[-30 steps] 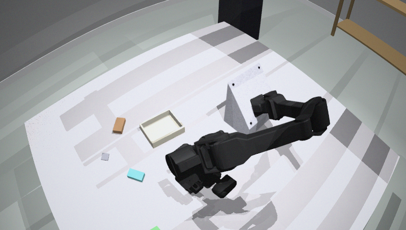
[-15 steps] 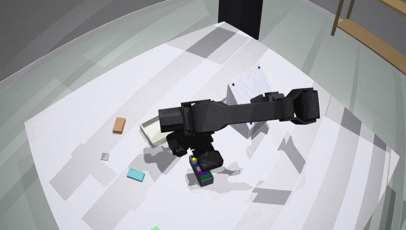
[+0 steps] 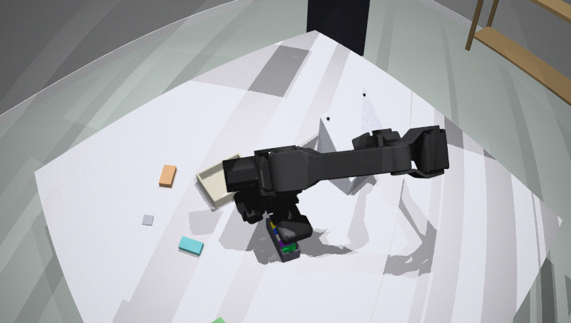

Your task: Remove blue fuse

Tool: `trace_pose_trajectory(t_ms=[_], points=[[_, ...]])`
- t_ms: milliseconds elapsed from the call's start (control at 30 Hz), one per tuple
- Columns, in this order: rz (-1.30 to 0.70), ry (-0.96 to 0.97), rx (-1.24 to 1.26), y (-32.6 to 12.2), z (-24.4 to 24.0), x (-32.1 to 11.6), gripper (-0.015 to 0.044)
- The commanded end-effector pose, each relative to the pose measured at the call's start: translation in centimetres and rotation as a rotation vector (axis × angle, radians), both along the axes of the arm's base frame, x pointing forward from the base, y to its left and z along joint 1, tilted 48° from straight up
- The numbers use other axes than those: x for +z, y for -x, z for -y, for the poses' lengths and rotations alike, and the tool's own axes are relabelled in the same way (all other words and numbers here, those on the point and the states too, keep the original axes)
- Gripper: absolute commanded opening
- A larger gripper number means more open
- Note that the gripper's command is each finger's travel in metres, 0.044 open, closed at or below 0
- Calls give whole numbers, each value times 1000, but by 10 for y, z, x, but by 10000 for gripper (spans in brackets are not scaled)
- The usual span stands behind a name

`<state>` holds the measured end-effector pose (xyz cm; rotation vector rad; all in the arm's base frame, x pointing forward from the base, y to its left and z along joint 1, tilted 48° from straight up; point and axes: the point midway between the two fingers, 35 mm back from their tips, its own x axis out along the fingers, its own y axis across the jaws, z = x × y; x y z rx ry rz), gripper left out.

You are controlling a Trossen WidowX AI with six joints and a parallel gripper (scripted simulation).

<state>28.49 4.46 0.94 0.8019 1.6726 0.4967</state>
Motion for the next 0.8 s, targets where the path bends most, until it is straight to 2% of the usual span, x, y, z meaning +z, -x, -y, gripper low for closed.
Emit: trace_pose_trajectory(t_ms=[0, 767], points=[[-6, -5, -5, 1, -3, -3, 64], [-6, -6, -4, 3, -12, -12, 64]])
